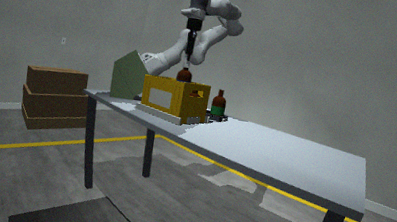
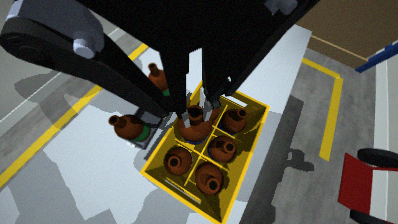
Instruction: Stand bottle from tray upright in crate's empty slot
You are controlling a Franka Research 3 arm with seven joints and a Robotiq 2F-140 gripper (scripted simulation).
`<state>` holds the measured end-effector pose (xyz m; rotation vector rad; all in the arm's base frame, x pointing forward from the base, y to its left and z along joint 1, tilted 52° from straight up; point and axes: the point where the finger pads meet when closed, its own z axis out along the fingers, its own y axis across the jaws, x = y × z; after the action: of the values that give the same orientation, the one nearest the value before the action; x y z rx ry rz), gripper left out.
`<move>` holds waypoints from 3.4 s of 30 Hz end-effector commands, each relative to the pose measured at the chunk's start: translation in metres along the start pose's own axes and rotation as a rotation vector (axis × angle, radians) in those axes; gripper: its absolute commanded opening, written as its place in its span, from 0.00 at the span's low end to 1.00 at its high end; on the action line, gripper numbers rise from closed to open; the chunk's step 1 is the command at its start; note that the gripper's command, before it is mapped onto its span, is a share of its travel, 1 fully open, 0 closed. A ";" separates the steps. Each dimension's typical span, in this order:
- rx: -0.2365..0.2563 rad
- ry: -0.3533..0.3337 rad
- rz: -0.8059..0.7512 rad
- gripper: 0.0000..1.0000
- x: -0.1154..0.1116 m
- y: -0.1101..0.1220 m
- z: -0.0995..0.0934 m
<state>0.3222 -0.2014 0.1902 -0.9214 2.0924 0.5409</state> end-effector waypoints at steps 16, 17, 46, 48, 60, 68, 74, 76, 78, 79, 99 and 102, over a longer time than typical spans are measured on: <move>0.003 0.002 -0.008 0.00 0.000 -0.001 0.001; 0.003 0.002 -0.008 0.00 0.000 -0.001 0.001; 0.003 0.002 -0.008 0.00 0.000 -0.001 0.002; 0.003 0.002 -0.008 0.00 0.000 -0.001 0.002; 0.003 0.002 -0.008 0.00 0.001 -0.001 0.009; 0.003 0.002 -0.008 0.00 0.001 -0.001 0.017; 0.003 0.002 -0.008 0.00 0.001 -0.001 0.024; 0.003 0.002 -0.008 0.00 0.001 -0.001 0.027; 0.003 0.002 -0.008 0.00 0.001 -0.001 0.027; 0.003 0.002 -0.008 0.00 0.001 -0.001 0.028; 0.003 0.002 -0.008 0.00 0.001 -0.001 0.041; 0.003 0.002 -0.008 0.00 0.001 -0.001 0.041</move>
<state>0.3410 -0.1764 0.1648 -0.9204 2.0928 0.5416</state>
